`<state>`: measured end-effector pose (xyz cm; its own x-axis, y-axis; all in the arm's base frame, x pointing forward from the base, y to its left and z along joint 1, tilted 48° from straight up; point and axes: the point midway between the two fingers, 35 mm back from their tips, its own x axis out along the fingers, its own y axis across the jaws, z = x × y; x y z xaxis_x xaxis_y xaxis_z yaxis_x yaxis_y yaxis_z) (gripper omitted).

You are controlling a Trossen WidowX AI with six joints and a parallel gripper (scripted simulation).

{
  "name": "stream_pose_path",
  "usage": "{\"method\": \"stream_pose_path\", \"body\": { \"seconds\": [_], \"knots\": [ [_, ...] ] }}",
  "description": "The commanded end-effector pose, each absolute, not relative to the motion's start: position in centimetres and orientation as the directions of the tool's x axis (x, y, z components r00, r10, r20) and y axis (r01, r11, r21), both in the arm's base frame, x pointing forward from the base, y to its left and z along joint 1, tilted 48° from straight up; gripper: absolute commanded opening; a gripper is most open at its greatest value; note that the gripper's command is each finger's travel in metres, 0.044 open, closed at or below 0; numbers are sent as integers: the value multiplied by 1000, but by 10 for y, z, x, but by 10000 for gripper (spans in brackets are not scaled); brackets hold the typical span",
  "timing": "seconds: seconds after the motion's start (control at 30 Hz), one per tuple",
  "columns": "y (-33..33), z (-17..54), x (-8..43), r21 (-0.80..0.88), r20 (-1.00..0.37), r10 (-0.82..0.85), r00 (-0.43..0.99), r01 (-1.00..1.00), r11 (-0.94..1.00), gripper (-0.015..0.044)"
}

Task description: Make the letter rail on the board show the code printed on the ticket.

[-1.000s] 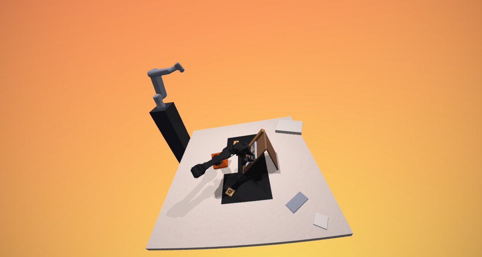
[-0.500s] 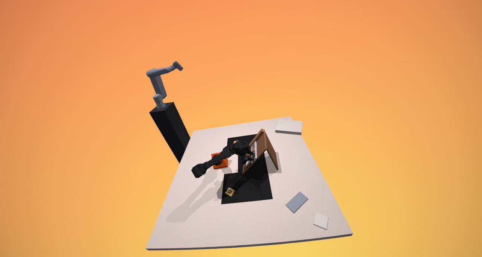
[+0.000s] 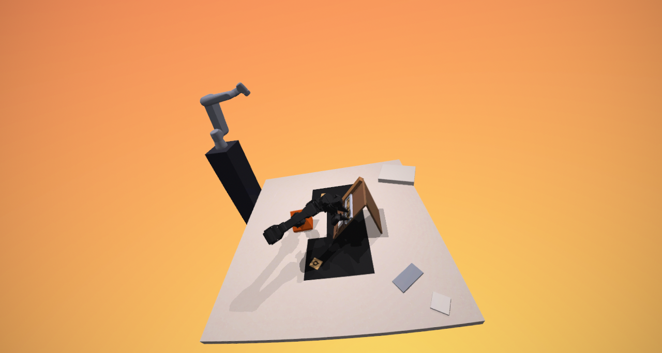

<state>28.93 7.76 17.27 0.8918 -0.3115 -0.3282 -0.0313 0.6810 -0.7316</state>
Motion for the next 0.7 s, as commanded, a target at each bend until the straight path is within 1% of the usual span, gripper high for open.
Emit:
{"method": "stream_pose_path", "body": {
  "seconds": [0.0, 0.67],
  "knots": [
    [80, 175, 284, -729, -325, -310, 893, -28, 684, 295],
    [84, 178, 272, -729, -326, -310, 893, -29, 684, 295]
  ]
}}
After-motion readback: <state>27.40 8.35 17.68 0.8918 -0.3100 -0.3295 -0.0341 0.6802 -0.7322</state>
